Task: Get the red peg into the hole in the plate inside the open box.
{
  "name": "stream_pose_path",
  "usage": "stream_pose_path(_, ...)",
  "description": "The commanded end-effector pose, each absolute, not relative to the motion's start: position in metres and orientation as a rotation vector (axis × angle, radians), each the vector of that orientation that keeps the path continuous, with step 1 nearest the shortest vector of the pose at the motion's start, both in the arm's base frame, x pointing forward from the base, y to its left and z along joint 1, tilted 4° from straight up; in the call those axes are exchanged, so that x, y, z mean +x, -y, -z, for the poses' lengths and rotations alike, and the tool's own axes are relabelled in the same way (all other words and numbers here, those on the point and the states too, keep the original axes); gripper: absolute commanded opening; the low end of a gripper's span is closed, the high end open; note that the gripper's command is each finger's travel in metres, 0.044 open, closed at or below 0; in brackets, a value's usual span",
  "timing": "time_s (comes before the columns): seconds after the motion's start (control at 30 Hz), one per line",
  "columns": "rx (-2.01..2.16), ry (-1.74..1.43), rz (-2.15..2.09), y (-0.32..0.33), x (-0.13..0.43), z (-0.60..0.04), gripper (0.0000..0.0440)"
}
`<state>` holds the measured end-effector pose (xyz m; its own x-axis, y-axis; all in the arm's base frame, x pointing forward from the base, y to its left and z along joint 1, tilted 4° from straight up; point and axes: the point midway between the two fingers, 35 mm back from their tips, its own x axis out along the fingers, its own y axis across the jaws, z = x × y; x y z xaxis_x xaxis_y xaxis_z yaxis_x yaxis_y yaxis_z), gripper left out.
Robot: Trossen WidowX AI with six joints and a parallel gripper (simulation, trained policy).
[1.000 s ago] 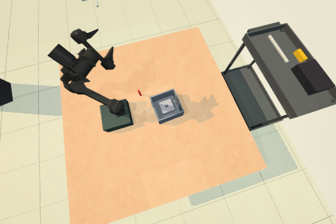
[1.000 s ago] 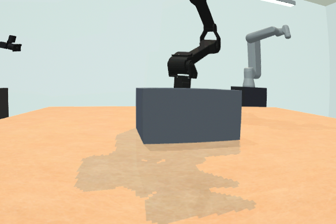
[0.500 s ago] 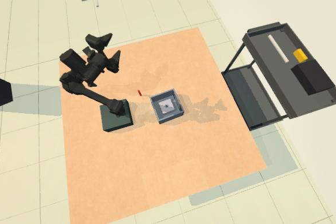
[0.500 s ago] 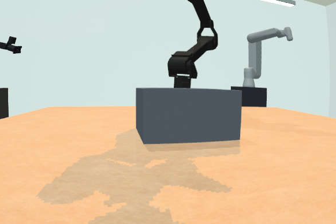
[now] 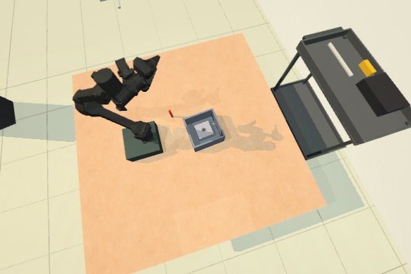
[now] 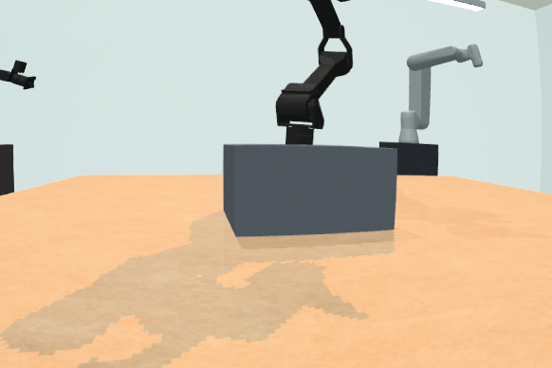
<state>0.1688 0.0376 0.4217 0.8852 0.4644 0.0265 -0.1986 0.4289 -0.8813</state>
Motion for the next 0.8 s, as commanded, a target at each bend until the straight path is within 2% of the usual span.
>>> stream_pose_path(0.0, -0.912, 0.204, -0.417, -0.027, 0.179, -0.410, 0.0440)
stream_pose_path(0.77, -0.243, -0.239, -0.379, 0.004, 0.216, -0.337, 0.0440)
